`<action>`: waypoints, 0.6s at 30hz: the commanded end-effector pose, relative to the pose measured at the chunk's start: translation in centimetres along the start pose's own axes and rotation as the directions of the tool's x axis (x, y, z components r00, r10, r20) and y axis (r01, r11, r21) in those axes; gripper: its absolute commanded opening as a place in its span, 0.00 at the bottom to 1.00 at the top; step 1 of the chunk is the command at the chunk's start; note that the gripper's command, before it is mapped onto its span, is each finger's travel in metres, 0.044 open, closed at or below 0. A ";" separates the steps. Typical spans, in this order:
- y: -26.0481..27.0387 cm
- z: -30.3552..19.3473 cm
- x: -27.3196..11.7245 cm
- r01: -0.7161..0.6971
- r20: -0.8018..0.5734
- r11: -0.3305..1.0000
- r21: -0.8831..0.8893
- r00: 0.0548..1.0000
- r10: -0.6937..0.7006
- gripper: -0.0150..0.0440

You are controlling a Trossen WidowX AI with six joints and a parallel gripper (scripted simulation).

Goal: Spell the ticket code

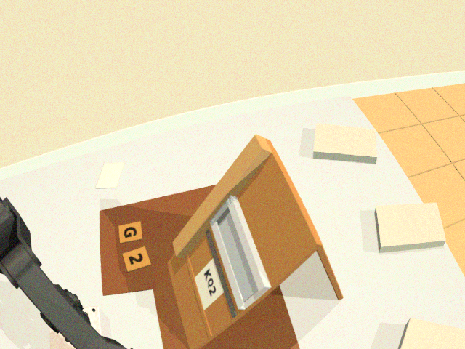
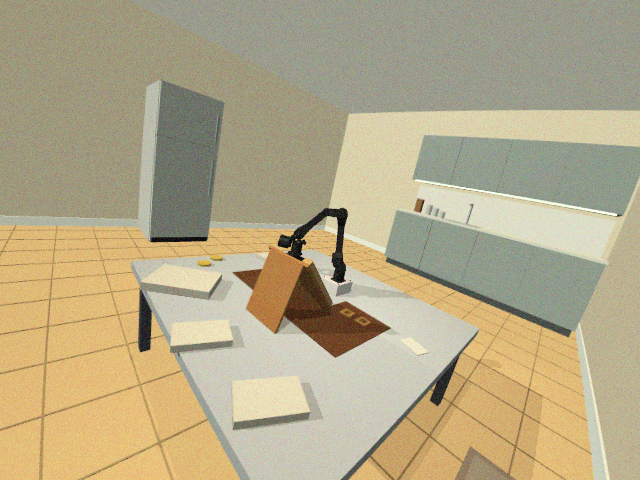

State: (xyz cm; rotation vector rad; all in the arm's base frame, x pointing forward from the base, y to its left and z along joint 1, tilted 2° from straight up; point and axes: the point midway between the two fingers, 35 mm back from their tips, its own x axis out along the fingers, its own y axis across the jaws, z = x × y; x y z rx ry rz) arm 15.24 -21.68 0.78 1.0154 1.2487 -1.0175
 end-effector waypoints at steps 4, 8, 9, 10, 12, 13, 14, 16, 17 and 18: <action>-0.1 -0.1 0.2 0.005 -0.005 1.000 0.000 1.000 -0.005 0.83; -0.1 -0.1 0.3 0.005 -0.005 1.000 0.000 1.000 -0.005 0.83; -0.1 -0.1 0.4 0.005 -0.005 1.000 0.000 1.000 -0.005 0.83; -0.1 -0.1 0.5 0.005 -0.005 1.000 0.000 1.000 -0.005 0.83; -0.1 -0.1 0.8 0.005 -0.005 1.000 0.000 1.000 -0.005 0.83; -0.1 -0.1 1.0 0.005 -0.005 1.000 0.000 1.000 -0.005 0.83; -0.1 -0.1 1.1 0.005 -0.005 1.000 0.000 1.000 -0.005 0.83; -0.1 -0.1 1.5 0.005 -0.005 1.000 0.000 1.000 -0.005 0.83; -0.1 -0.1 1.6 0.005 -0.005 1.000 0.000 1.000 -0.005 0.83; -0.1 -0.1 1.8 0.005 -0.005 1.000 0.000 1.000 -0.005 0.83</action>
